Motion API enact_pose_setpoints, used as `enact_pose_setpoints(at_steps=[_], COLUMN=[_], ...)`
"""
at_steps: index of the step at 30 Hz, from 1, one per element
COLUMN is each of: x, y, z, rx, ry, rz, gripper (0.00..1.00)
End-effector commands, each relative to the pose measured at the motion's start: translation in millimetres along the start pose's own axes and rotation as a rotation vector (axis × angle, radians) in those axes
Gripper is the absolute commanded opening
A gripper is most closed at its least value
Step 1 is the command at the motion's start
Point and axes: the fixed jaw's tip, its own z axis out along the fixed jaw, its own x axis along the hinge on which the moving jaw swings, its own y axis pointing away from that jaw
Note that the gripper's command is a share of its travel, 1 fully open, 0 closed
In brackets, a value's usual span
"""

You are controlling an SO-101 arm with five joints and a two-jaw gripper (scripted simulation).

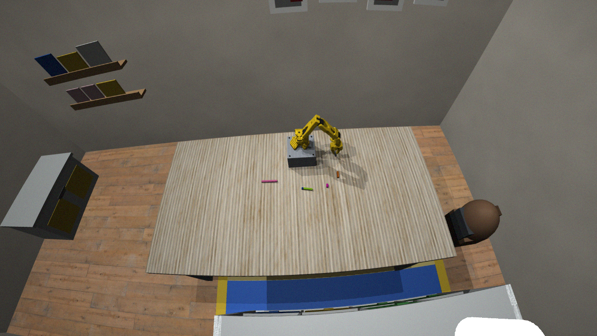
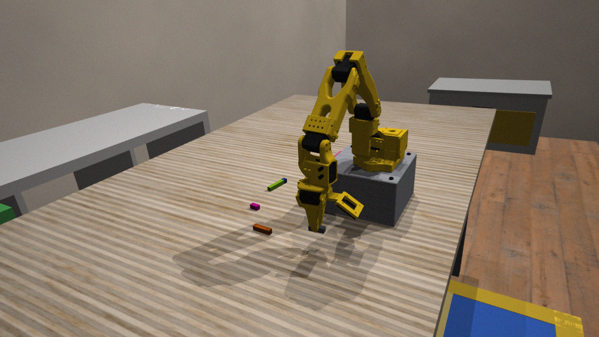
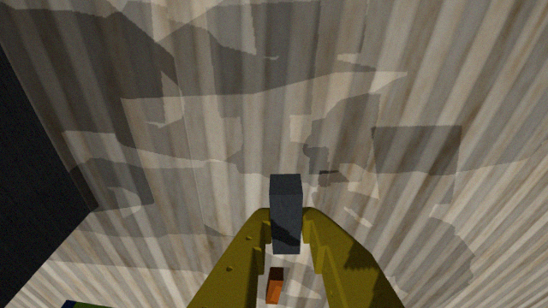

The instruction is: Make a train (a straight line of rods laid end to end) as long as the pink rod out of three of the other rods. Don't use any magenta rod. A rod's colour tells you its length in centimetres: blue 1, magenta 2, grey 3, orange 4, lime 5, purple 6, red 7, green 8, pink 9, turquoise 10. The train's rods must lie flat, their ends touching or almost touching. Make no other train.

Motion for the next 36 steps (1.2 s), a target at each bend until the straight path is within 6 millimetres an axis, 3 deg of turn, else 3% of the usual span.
enact_pose_setpoints(at_steps=[1,17,27,36], x=[-2,8,25,54], y=[1,2,3,9], z=[-2,-2,-1,0], rx=[-0.005,-0.006,-0.007,-0.009], ry=[-0.003,-0.002,-0.001,0.000], rz=[-0.016,-0.072,-0.159,-0.305], gripper=[0.00,0.00,0.00,0.00])
